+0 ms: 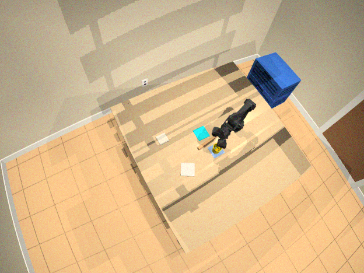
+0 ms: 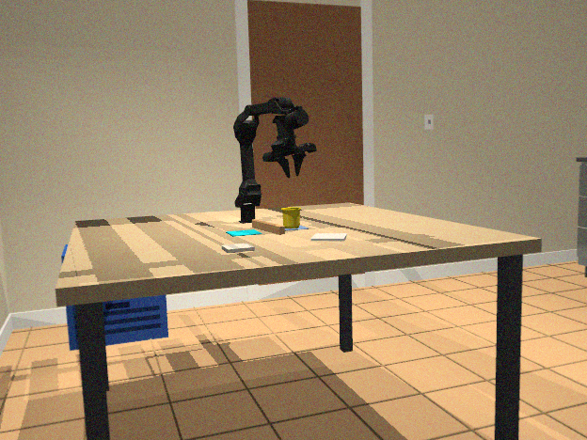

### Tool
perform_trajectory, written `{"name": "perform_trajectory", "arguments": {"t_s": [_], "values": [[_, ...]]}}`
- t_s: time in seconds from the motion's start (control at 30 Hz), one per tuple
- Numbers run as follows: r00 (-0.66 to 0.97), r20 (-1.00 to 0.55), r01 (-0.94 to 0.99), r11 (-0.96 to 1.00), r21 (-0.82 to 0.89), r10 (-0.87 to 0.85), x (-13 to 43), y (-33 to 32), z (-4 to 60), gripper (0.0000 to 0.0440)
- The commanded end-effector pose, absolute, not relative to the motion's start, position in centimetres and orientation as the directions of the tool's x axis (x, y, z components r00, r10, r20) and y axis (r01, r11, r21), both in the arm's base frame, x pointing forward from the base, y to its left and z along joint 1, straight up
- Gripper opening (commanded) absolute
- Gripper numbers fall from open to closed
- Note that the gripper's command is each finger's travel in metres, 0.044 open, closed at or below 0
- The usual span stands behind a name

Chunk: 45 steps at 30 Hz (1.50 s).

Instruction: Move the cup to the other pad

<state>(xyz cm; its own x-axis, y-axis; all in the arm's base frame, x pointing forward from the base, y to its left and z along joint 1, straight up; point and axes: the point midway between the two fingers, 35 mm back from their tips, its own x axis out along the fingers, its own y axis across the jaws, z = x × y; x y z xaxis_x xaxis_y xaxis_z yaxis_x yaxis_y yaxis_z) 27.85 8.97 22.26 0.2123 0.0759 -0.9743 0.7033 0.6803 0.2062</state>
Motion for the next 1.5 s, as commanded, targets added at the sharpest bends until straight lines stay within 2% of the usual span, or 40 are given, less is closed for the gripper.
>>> {"name": "perform_trajectory", "arguments": {"t_s": [0.0, 0.6, 1.47], "values": [[0.15, -0.988, 0.728, 0.672, 0.141, 0.044, 27.5, 8.6, 21.1, 0.0155], [-0.065, -0.996, 0.782, 0.617, -0.093, -0.068, 25.7, 7.5, 16.4, 0.0172], [-0.163, -0.976, 0.786, 0.579, -0.217, -0.145, 24.6, 7.2, 8.7, 0.0183]]}}
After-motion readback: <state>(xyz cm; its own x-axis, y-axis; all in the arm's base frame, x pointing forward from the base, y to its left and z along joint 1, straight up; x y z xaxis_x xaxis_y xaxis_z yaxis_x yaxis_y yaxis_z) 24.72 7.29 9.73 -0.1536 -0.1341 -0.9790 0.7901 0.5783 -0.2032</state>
